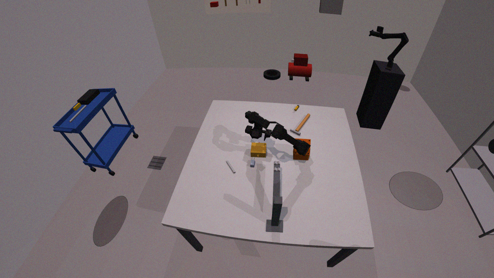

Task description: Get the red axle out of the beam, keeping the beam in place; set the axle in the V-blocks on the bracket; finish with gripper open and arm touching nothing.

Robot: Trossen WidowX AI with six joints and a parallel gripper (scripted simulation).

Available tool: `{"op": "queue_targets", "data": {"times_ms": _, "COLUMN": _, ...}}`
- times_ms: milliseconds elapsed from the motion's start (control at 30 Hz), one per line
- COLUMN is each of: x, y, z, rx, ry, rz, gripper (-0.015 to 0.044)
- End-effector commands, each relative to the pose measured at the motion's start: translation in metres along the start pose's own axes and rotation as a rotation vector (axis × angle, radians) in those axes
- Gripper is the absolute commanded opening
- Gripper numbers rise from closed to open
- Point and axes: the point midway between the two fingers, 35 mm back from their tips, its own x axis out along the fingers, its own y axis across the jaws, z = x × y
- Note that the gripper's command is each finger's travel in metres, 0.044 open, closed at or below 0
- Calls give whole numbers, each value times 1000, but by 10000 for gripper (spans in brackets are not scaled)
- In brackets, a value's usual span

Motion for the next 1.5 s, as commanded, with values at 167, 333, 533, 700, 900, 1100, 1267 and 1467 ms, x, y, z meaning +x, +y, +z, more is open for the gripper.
{"op": "queue_targets", "data": {"times_ms": 167, "x": 3, "y": 2, "z": -12, "rx": -220, "ry": 2, "rz": 7, "gripper": 440}}
{"op": "queue_targets", "data": {"times_ms": 333, "x": 4, "y": 2, "z": -12, "rx": -220, "ry": 2, "rz": 7, "gripper": 440}}
{"op": "queue_targets", "data": {"times_ms": 533, "x": 12, "y": 2, "z": -12, "rx": -220, "ry": 2, "rz": 7, "gripper": 440}}
{"op": "queue_targets", "data": {"times_ms": 700, "x": 20, "y": 2, "z": -12, "rx": -220, "ry": 2, "rz": 7, "gripper": 440}}
{"op": "queue_targets", "data": {"times_ms": 900, "x": 30, "y": 2, "z": -12, "rx": -220, "ry": 2, "rz": 7, "gripper": 440}}
{"op": "queue_targets", "data": {"times_ms": 1100, "x": 40, "y": 2, "z": -12, "rx": -220, "ry": 1, "rz": 7, "gripper": 440}}
{"op": "queue_targets", "data": {"times_ms": 1267, "x": 48, "y": 2, "z": -12, "rx": -220, "ry": 0, "rz": 7, "gripper": 440}}
{"op": "queue_targets", "data": {"times_ms": 1467, "x": 54, "y": 3, "z": -11, "rx": -220, "ry": 0, "rz": 7, "gripper": 440}}
